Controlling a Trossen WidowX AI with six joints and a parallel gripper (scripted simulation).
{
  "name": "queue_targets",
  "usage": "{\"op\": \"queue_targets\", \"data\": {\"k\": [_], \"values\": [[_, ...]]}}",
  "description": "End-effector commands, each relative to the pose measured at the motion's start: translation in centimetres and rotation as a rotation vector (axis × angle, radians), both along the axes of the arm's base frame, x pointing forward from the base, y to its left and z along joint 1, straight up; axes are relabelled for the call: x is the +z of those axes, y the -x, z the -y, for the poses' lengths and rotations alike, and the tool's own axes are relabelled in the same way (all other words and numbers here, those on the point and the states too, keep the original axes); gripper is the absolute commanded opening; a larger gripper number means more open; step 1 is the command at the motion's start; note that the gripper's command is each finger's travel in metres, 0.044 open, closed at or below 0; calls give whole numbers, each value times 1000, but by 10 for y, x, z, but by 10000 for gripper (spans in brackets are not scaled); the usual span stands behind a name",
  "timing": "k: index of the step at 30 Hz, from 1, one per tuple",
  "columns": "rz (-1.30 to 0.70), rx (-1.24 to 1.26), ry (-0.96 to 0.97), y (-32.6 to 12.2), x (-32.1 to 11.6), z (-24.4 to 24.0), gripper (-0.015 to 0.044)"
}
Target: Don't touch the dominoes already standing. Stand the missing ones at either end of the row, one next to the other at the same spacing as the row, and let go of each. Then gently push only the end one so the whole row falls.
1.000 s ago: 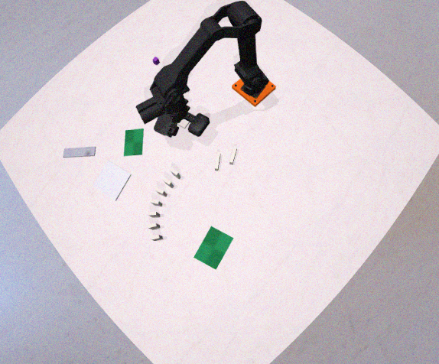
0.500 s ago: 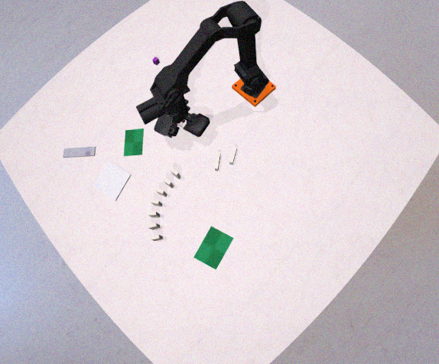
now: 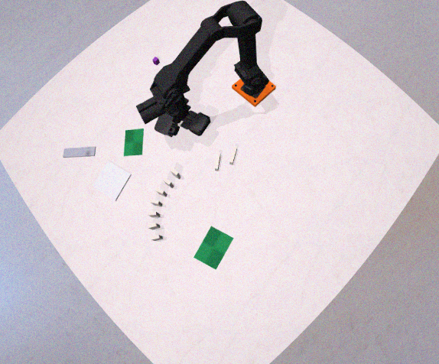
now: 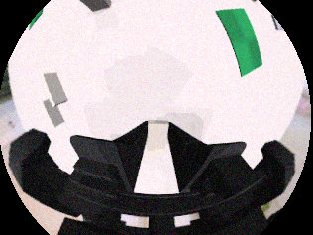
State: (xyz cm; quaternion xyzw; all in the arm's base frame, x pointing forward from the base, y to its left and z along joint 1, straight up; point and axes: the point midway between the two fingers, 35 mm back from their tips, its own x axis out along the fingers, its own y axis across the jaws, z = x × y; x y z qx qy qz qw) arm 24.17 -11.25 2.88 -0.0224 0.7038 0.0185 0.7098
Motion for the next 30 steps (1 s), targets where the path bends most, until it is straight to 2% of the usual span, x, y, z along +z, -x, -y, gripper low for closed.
{"op": "queue_targets", "data": {"k": [1,12,20,27,30], "values": [[13,3,7,-2,33,0,107],[13,3,7,-1,153,-7,107],[13,-3,7,4,155,0,107],[9,-65,11,64,155,52,107],[8,-71,11,70,155,56,107]]}}
